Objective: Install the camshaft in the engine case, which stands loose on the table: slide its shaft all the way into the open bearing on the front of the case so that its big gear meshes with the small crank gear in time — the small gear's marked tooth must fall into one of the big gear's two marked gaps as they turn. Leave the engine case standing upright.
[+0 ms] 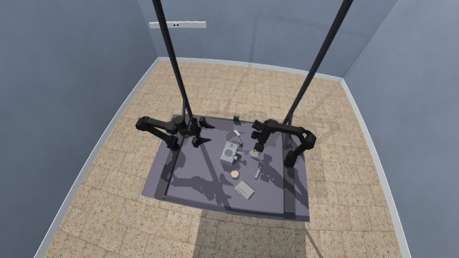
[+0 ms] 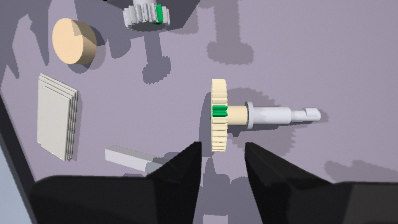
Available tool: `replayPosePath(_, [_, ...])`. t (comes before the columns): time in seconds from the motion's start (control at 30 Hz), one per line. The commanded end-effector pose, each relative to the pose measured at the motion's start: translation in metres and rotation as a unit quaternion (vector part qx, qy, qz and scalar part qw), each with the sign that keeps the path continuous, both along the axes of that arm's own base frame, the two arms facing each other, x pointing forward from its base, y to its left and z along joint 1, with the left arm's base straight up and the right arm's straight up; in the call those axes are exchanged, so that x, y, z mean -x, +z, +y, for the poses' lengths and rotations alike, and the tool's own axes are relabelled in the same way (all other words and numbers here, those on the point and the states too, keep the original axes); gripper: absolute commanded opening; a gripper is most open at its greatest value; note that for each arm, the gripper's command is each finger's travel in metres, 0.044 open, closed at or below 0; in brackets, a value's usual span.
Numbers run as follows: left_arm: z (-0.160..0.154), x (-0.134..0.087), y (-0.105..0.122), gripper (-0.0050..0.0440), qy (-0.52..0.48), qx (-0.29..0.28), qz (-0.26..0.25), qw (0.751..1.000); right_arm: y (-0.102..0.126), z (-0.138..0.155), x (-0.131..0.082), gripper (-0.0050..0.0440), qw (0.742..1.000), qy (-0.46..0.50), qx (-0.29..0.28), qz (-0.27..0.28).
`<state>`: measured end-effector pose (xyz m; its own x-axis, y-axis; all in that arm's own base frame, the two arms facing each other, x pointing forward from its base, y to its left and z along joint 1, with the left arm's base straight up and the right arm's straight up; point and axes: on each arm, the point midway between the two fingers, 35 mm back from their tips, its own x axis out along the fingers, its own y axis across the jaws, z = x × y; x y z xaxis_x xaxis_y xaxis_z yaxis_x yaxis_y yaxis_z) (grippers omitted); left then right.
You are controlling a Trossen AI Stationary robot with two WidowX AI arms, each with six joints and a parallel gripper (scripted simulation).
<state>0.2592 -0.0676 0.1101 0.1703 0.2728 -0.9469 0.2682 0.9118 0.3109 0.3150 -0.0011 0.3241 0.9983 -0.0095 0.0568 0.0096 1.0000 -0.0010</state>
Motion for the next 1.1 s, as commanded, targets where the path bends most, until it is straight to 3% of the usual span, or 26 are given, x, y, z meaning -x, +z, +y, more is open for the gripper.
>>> replayPosePath(0.0, [-0.002,-0.002,0.009,0.0125,0.0,0.006,-0.017,1.0,0.012,0.0,0.001,0.04,1.0,0.002,-0.001,-0.011])
replayPosePath(0.43, [-0.001,-0.002,0.009,0.0125,0.001,0.005,-0.017,1.0,0.013,0.0,0.002,0.04,1.0,0.002,-0.001,-0.014])
replayPosePath(0.5, [0.003,-0.001,-0.006,0.0125,0.0,0.0,-0.004,1.0,0.013,0.0,0.002,0.04,1.0,0.002,-0.001,-0.014])
replayPosePath(1.07, [0.009,-0.005,-0.029,0.0125,-0.001,0.002,-0.003,1.0,0.013,0.0,0.002,0.04,1.0,0.002,-0.001,-0.014])
